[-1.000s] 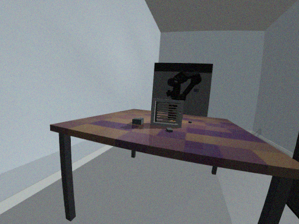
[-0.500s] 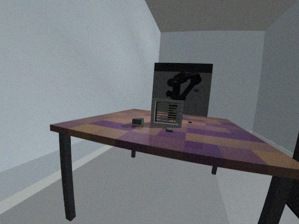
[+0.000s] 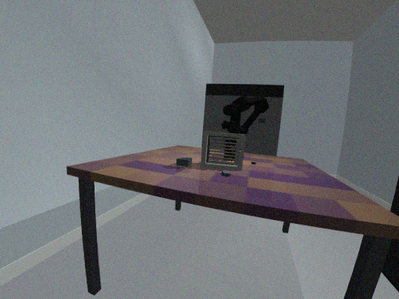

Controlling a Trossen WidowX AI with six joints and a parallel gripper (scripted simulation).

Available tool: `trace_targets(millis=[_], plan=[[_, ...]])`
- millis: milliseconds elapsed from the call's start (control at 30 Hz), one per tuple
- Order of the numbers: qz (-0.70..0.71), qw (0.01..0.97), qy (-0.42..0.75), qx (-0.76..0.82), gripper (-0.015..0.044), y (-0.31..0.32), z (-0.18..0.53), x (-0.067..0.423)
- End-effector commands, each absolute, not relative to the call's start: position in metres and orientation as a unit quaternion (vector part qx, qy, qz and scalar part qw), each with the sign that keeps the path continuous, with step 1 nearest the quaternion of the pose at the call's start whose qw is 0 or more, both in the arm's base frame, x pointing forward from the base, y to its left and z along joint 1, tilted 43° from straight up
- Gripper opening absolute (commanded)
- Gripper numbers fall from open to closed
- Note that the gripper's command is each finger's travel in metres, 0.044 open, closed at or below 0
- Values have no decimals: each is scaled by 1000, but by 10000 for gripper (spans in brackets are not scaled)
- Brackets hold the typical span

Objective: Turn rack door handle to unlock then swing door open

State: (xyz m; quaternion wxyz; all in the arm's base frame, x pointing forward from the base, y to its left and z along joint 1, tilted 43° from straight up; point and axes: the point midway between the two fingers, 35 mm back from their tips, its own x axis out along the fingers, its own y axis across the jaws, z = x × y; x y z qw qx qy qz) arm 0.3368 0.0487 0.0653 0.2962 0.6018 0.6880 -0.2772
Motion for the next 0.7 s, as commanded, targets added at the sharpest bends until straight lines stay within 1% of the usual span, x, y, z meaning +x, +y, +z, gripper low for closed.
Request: trace_targets(millis=[0,167,300,667], plan=[[-278,296,688,602,41,49,65,337],[-278,296,688,602,9,49,65,337],[-273,300,690,600,9,48,65,336],[-200,361,714,565,9,43,62,329]])
